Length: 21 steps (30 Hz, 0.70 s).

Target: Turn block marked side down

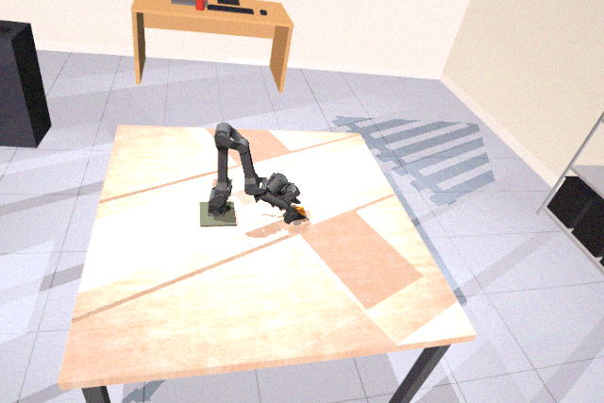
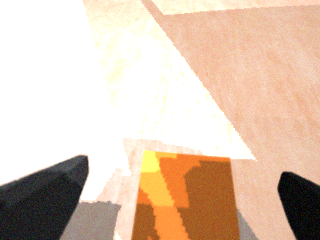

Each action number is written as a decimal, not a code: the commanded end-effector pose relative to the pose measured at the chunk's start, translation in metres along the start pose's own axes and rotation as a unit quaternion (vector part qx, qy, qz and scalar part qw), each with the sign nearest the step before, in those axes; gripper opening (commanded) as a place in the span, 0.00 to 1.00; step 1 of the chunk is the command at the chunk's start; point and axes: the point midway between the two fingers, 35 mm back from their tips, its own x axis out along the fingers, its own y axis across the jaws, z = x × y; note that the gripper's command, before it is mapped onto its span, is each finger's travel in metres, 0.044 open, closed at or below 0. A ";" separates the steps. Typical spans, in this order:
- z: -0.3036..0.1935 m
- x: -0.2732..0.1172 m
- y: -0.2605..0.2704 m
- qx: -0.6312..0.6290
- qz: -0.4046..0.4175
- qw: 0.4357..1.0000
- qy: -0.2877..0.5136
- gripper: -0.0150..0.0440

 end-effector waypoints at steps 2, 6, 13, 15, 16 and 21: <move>0.000 0.000 0.000 0.002 0.002 1.000 -0.001 1.00; 0.000 0.000 0.000 0.002 0.002 1.000 -0.001 1.00; 0.002 0.002 0.000 0.003 0.001 1.000 0.011 1.00; 0.007 0.007 -0.002 0.004 0.001 0.999 0.047 1.00; 0.010 0.008 -0.003 0.004 0.000 0.998 0.066 1.00; 0.030 -0.004 -0.004 0.004 0.000 0.987 0.163 1.00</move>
